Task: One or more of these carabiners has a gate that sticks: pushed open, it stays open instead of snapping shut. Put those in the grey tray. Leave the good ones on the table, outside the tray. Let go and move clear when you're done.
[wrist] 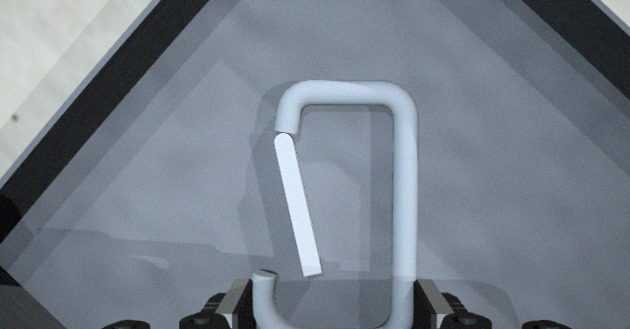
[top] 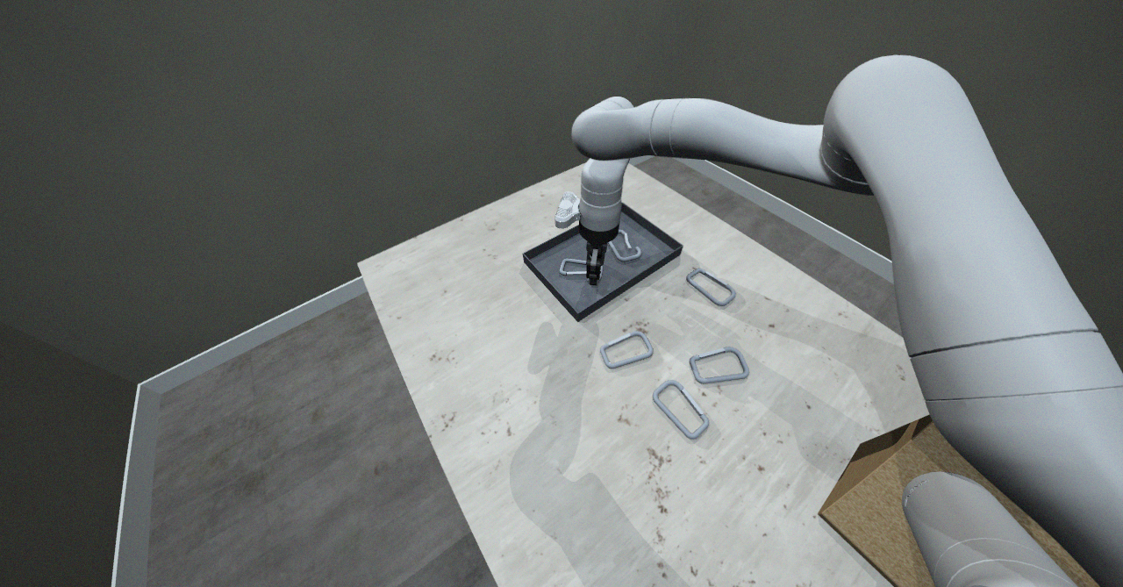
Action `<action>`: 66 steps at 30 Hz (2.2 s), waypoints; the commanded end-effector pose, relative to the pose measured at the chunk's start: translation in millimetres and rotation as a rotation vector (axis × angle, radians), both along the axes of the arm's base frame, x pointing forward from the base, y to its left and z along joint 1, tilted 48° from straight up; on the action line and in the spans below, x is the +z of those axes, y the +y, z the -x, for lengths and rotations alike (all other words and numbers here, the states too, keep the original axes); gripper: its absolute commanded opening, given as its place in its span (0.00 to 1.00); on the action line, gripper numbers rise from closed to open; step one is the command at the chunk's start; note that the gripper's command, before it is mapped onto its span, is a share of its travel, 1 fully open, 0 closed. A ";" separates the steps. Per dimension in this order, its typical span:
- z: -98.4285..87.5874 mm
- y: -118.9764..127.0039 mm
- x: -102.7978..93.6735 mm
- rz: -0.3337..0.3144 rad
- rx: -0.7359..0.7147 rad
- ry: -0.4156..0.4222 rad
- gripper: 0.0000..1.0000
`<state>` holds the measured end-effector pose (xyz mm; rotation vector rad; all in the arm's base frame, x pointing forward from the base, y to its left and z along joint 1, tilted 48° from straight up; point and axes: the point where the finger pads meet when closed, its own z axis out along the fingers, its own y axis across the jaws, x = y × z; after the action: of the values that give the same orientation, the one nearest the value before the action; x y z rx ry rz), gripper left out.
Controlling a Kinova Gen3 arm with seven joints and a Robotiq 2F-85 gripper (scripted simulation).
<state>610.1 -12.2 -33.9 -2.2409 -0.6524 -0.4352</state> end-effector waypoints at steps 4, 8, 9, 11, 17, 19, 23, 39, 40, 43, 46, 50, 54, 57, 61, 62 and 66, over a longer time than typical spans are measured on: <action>-0.5 -1.2 0.8 0.001 -0.002 -0.001 1.00; -0.5 -1.2 0.8 0.001 -0.002 -0.001 1.00; -0.5 -1.2 0.8 0.001 -0.002 -0.001 1.00; -0.5 -1.2 0.8 0.001 -0.002 -0.001 1.00; -0.5 -1.2 0.8 0.001 -0.002 -0.001 1.00; 6.8 -52.8 47.7 0.001 -0.002 -0.001 1.00; 9.4 -65.4 59.8 0.001 -0.002 -0.001 1.00; 77.9 -95.5 86.2 -0.003 0.001 0.000 1.00; 81.3 -96.3 87.2 -0.003 0.001 0.000 1.00; 99.0 -102.5 92.2 -0.003 0.001 0.000 1.00; 101.3 -103.6 92.9 -0.003 0.001 0.000 1.00; 101.3 -103.6 92.9 -0.003 0.001 0.000 1.00; 163.5 -116.9 111.2 -0.007 0.031 0.013 1.00; 175.8 -121.0 114.8 -0.007 0.031 0.013 1.00; 179.3 -122.2 115.8 -0.007 0.031 0.013 1.00; 179.3 -122.2 115.8 -0.007 0.031 0.013 1.00; 179.3 -122.2 115.8 -0.007 0.031 0.013 1.00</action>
<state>433.9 -126.4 80.9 -2.2134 -0.6929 -0.3959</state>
